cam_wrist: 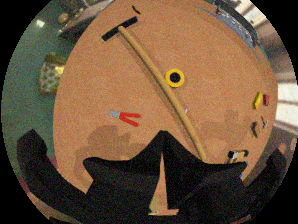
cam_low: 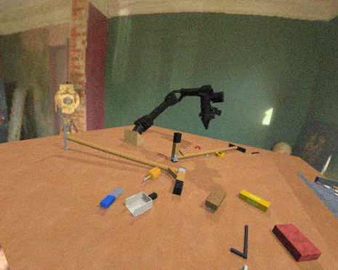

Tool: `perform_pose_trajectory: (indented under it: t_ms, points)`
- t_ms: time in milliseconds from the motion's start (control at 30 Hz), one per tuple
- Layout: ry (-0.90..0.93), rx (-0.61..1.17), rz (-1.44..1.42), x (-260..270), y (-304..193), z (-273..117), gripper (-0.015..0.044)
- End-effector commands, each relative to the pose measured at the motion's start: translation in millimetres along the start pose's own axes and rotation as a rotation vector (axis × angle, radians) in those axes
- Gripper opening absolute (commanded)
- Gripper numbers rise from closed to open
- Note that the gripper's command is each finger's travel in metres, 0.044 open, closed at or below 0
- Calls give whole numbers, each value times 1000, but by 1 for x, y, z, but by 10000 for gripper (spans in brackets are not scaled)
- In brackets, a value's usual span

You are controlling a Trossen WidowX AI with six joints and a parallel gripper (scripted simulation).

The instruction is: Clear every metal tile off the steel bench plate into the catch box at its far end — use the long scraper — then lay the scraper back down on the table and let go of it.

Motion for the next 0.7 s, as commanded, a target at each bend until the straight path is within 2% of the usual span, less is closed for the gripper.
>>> perform_pose_trajectory:
  t_ms: [0,667]
  points:
    - [-4,1,2,1,0,7,0]
    - [-7,3,1,-1,-4,45,0]
Point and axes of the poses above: the point midway between the two fingers, 35 mm back from their tips, its own z axis out along the fingers, its own x axis across the jaws, y = z × x, the point moved 1 cm from there along -z, back along the fingers, and after that the axes turned 10 degrees about -z, right-handed, at the moved point
